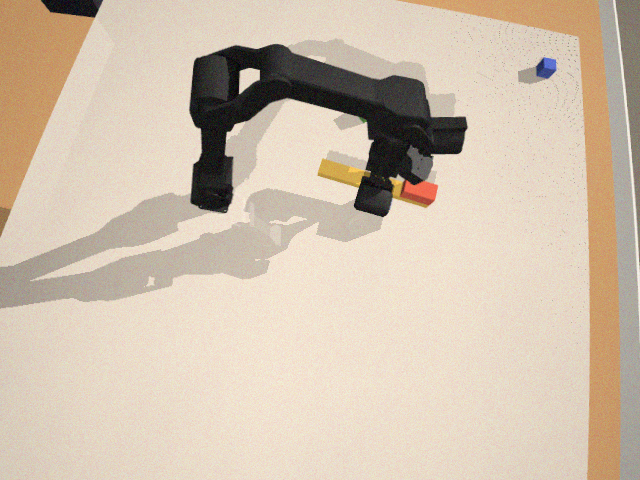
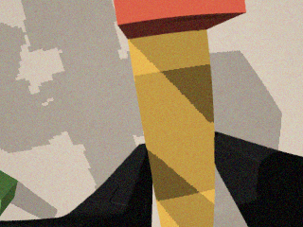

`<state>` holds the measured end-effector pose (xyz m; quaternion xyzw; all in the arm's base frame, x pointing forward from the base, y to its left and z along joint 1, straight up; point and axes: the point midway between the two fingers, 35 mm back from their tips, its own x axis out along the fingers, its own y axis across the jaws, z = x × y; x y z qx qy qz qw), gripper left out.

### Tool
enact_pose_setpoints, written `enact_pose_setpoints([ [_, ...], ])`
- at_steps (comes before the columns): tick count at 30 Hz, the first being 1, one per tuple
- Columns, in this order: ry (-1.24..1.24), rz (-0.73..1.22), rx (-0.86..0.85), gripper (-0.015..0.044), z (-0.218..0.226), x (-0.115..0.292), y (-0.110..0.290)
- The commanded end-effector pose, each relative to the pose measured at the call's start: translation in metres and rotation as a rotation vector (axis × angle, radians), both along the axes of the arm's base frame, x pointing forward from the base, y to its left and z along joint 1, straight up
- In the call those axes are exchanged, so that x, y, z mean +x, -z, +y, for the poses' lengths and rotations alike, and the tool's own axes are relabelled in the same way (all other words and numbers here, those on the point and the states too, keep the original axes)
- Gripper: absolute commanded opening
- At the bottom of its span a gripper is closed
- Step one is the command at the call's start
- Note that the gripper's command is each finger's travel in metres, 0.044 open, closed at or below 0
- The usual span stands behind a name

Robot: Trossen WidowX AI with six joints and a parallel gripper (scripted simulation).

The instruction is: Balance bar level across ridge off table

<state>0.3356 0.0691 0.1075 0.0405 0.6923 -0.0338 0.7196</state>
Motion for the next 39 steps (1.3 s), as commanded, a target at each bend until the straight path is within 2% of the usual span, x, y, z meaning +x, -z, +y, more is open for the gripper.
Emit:
enact_pose_setpoints([
  [1, 0.0, 0.005, 0.0, 0.0, -0.0001, -0.001, 0.0031],
  [39, 0.0, 0.005, -0.001, 0.0, -0.0002, -0.0016, 0.0015],
])
